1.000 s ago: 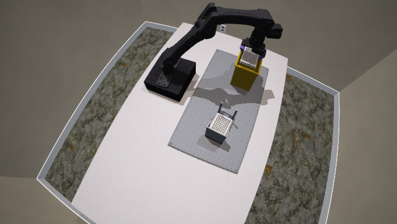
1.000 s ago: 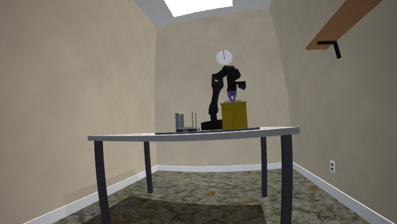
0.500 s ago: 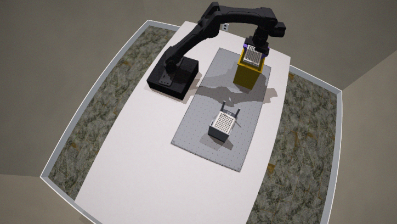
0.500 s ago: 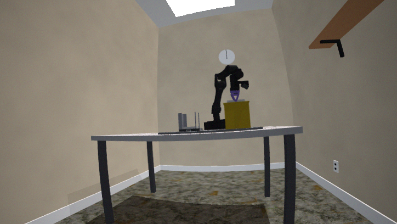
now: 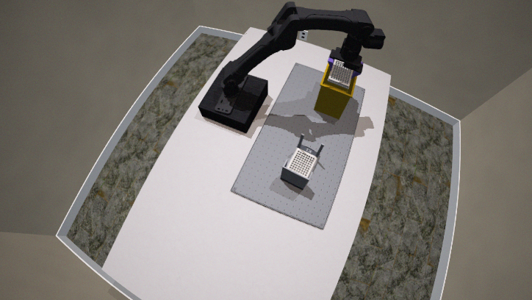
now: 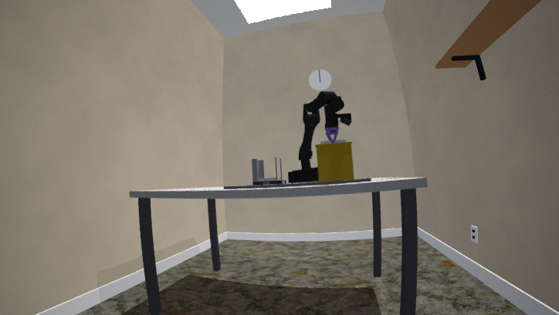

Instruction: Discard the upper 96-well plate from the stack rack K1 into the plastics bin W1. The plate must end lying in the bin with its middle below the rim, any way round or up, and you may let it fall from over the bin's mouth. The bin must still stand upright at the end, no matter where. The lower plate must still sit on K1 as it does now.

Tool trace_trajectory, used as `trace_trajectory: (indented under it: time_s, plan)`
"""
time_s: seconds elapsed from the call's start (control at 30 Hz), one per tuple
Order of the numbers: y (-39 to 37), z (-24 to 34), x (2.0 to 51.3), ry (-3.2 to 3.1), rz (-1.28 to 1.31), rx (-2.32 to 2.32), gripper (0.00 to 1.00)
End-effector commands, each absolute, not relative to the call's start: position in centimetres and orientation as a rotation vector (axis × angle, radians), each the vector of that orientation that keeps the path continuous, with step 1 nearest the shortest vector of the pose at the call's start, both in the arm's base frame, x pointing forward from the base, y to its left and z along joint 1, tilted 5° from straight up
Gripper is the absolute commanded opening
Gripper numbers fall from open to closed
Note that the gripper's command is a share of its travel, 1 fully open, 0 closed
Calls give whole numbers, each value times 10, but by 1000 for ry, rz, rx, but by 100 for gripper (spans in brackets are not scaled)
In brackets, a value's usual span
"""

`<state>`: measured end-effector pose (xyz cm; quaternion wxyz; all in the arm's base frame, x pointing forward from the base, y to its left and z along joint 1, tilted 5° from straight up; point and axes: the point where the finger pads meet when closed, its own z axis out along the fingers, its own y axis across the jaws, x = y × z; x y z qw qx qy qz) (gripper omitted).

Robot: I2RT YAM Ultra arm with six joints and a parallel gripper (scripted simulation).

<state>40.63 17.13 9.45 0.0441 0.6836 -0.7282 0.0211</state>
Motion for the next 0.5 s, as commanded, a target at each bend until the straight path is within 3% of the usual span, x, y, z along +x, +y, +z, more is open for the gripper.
trace_trajectory:
  time_s: [0.0,0.47]
  plan:
    - [178,109,410,-2255,68,2123,0]
    - [179,102,411,-2245,61,2115,0]
